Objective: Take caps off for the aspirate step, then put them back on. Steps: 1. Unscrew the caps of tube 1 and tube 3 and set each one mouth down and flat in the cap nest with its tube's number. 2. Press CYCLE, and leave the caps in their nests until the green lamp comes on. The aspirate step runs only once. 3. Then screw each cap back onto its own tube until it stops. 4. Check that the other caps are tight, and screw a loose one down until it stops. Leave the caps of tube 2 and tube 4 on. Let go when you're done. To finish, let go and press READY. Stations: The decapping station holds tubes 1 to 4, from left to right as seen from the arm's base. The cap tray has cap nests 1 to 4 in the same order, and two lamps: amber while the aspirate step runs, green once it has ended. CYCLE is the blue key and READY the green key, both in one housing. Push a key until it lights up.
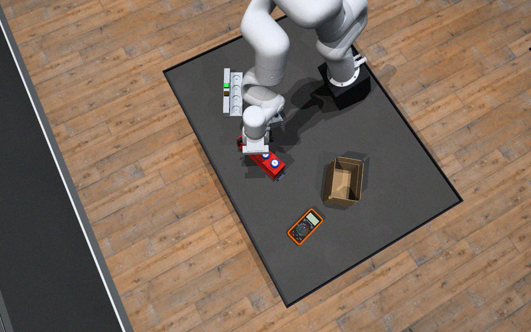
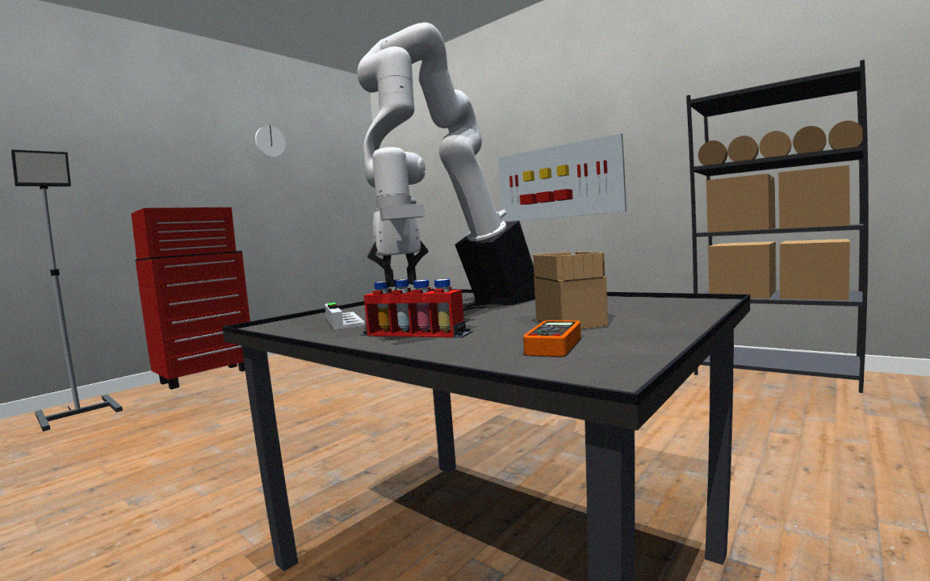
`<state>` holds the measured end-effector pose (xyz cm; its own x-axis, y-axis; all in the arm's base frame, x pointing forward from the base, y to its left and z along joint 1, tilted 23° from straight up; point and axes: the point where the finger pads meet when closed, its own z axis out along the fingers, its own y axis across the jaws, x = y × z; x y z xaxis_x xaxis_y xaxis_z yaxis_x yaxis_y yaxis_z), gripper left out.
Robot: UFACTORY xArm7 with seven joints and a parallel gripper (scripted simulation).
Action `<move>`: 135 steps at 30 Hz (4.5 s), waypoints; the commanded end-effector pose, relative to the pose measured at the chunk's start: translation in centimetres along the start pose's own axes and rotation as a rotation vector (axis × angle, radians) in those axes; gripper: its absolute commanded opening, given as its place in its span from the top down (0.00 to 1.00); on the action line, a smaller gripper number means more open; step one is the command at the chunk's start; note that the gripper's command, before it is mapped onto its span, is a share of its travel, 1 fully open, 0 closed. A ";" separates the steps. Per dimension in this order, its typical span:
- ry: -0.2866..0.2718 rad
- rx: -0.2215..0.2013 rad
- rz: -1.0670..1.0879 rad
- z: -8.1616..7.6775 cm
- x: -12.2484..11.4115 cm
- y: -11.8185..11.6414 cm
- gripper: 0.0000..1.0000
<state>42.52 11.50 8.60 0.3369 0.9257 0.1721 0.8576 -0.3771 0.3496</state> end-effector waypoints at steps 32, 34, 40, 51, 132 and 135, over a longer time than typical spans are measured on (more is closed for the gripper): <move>-0.014 -0.008 -1.191 -0.1 0.1 0.1 0.54; -0.014 -0.008 -1.271 -0.1 0.1 0.1 0.54; -0.015 -0.006 -1.511 -0.1 0.1 0.1 0.54; -0.016 -0.006 -1.562 -0.1 0.1 0.1 1.00; -0.010 -0.011 -0.631 -0.1 0.1 0.1 0.54; -0.011 -0.011 -0.671 -0.1 0.1 0.1 0.54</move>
<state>42.55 11.48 8.64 -0.1946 0.9781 -0.0737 0.8935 0.2078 0.3982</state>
